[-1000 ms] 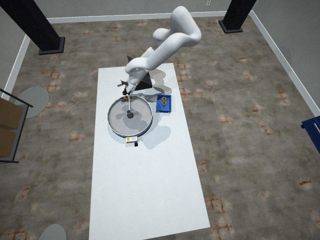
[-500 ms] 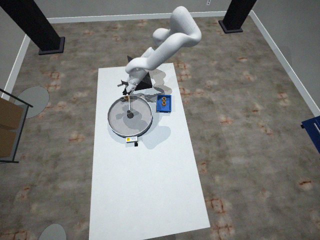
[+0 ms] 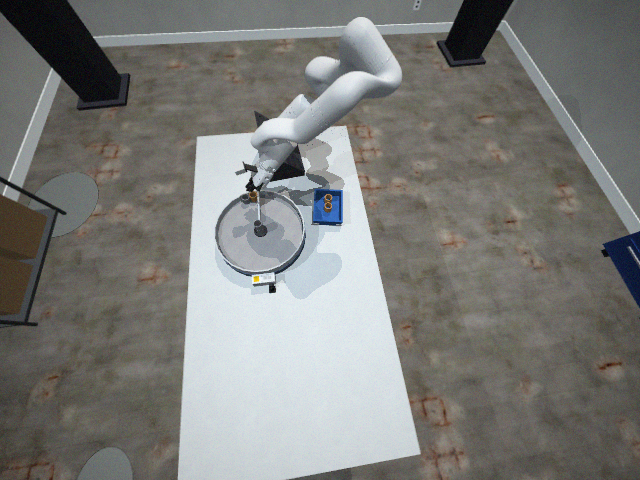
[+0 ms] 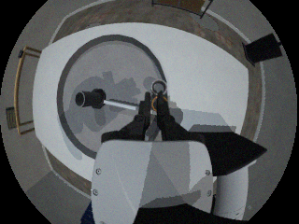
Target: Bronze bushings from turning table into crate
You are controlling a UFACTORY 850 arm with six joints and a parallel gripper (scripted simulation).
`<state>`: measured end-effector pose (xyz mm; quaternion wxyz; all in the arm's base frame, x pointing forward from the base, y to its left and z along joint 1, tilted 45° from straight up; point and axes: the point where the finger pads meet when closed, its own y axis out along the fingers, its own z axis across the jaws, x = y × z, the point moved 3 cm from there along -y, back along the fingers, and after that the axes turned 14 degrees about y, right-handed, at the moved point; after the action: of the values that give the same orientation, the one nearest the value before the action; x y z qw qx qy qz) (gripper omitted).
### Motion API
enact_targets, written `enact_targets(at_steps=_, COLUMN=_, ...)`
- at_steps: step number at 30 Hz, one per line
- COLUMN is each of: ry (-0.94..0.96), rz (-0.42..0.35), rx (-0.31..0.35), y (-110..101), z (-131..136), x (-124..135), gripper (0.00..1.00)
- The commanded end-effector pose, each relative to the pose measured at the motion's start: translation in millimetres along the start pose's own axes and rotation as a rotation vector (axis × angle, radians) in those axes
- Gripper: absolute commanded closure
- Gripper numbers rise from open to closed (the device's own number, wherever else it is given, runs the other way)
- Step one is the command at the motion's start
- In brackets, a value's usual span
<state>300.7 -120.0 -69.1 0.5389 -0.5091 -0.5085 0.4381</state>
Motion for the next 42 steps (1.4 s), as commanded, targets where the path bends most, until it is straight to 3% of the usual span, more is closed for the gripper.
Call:
enact_targets(at_steps=1, ry=0.0, rz=0.001, rx=-0.001, y=9.7, z=1.3, x=7.5, gripper=0.9)
enact_targets(at_steps=28, ry=0.0, rz=0.001, rx=-0.001, y=14.6, z=2.3, x=11.5, gripper=0.9)
enact_targets(at_steps=42, ry=0.0, rz=0.001, rx=-0.001, y=32.5, z=6.0, x=26.1, gripper=0.9)
